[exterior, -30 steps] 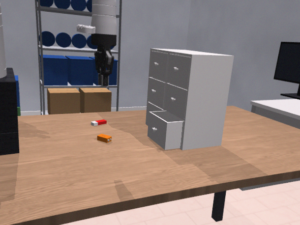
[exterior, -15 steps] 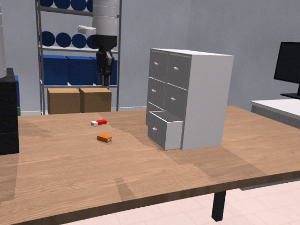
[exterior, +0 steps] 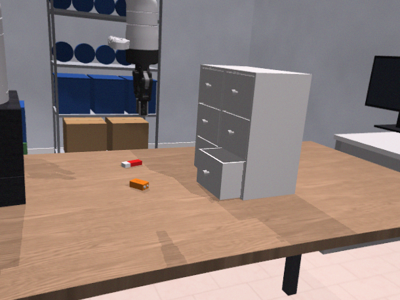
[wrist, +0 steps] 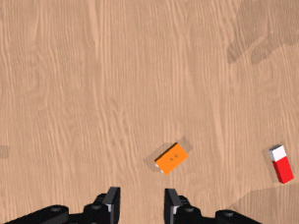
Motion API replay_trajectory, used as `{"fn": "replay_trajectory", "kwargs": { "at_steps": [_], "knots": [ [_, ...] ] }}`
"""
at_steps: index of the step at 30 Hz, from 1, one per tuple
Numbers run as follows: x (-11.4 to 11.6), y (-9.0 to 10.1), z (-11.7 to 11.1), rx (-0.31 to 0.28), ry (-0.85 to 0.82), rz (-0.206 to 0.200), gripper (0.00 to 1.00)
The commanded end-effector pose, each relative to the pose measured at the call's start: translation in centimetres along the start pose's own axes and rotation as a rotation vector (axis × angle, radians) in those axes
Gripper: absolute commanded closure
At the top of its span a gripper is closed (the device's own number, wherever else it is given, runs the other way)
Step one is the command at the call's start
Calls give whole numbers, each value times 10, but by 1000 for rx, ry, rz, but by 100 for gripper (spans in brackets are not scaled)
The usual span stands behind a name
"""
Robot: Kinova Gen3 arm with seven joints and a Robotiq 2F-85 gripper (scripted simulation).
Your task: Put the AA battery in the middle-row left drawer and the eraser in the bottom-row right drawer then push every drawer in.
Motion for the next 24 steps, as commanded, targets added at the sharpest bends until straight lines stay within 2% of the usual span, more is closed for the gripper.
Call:
{"fn": "replay_trajectory", "kwargs": {
  "at_steps": [1,14,16,24],
  "knots": [
    [3,-1,1,-2,-15,8,67],
    [38,-10,11,-14,-141,79,67],
    [38,-10,11,-14,-141,79,67],
    [66,-15,19,-23,-243,136,67]
  ]
}}
Point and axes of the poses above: the point where the finger pads meet when closed, its own y axis back along the fingers, its own x axis across the jaws, z = x × y, the point moved 2 cm from there along y, back along the fingers, and after that the axes turned 15 degrees about -y, right-handed, at the moved point
